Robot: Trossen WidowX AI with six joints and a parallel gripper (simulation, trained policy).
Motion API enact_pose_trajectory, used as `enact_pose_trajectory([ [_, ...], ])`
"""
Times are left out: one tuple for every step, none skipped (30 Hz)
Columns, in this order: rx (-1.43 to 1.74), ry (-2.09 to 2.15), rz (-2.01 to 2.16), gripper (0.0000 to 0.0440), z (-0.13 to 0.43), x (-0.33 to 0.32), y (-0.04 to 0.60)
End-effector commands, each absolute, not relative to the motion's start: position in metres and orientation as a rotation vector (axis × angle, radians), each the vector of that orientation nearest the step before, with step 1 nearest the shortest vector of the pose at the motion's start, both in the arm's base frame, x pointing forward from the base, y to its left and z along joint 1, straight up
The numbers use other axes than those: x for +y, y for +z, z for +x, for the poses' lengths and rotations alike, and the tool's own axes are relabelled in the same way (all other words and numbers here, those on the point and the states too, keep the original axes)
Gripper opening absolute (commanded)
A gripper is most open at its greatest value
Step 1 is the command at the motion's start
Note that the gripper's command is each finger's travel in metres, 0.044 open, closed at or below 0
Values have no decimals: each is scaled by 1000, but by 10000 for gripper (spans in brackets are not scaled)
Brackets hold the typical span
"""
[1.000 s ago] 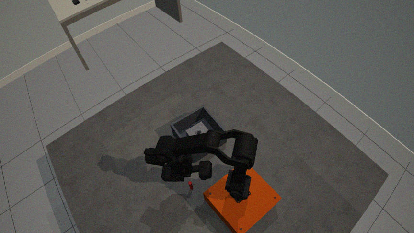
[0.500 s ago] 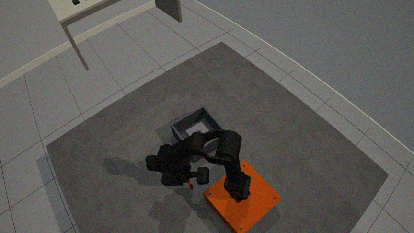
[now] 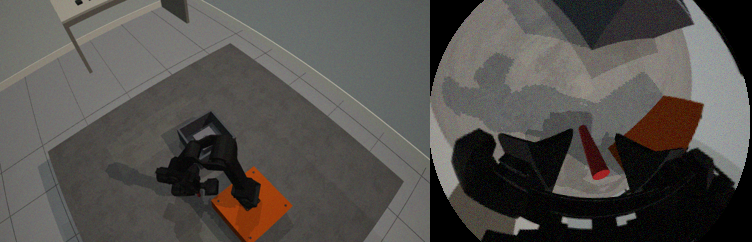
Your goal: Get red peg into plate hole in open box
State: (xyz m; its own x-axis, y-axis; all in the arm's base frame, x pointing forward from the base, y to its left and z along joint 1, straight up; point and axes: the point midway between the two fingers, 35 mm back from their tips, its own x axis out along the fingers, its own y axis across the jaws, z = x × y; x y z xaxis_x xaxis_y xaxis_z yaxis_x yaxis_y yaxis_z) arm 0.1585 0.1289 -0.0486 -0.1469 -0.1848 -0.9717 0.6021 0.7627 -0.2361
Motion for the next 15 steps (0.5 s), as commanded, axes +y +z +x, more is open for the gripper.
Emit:
enact_pose_trajectory([
  [1588, -738, 321, 203, 153, 123, -62],
  [1591, -744, 316, 177, 152, 122, -64],
  [1594, -749, 311, 151, 151, 121, -65],
  [1598, -754, 305, 124, 150, 121, -67],
  [1602, -758, 299, 98, 149, 120, -68],
  [1606, -763, 292, 72, 148, 119, -69],
  [1611, -768, 286, 46, 147, 119, -70],
  [1616, -774, 278, 22, 146, 118, -70],
  [1621, -780, 270, 0, 145, 118, -70],
  [1626, -786, 261, 0, 144, 117, -71],
  [1618, -783, 253, 0, 146, 117, -69],
  [1609, -781, 251, 0, 149, 117, -67],
  [1600, -780, 248, 0, 151, 118, -65],
  [1594, -779, 243, 0, 153, 118, -62],
  [1588, -777, 239, 0, 155, 118, -60],
])
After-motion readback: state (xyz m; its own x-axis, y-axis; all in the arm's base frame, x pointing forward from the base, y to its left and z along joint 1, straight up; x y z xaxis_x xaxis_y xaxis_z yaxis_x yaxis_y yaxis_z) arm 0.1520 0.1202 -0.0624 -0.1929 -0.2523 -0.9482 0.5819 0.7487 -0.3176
